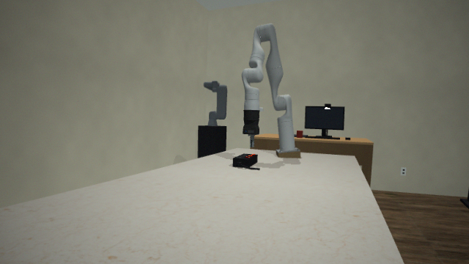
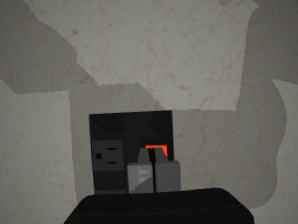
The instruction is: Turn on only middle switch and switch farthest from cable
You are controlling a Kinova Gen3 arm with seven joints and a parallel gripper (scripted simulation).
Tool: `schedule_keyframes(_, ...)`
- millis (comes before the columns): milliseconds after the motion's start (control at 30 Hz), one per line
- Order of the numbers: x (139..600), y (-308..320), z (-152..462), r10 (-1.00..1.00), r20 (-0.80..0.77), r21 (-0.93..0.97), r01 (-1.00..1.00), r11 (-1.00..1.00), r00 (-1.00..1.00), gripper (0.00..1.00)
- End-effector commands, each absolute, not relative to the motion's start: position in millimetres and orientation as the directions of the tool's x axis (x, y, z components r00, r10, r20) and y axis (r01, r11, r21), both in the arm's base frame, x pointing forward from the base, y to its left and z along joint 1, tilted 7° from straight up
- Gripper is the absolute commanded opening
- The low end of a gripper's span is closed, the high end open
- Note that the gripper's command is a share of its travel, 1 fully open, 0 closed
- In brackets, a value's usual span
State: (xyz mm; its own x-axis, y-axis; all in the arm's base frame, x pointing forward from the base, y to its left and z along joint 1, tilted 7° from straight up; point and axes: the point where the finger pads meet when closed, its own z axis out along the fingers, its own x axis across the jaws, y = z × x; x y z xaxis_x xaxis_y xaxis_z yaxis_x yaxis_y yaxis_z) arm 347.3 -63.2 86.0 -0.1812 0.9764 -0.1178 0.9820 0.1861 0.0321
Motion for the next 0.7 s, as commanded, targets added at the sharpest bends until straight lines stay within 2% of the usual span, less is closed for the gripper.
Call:
schedule_keyframes(0, 348, -63, 87, 0.976, -0.118, 0.034, 0.982, 0.186, -0.181, 0.0)
schedule_keyframes(300, 348, -63, 87, 0.976, -0.118, 0.034, 0.982, 0.186, -0.181, 0.0)
schedule_keyframes(333, 348, -63, 87, 0.976, -0.118, 0.034, 0.982, 0.186, -0.181, 1.0)
schedule_keyframes(667, 347, -61, 105, 0.976, -0.118, 0.034, 0.982, 0.186, -0.181, 1.0)
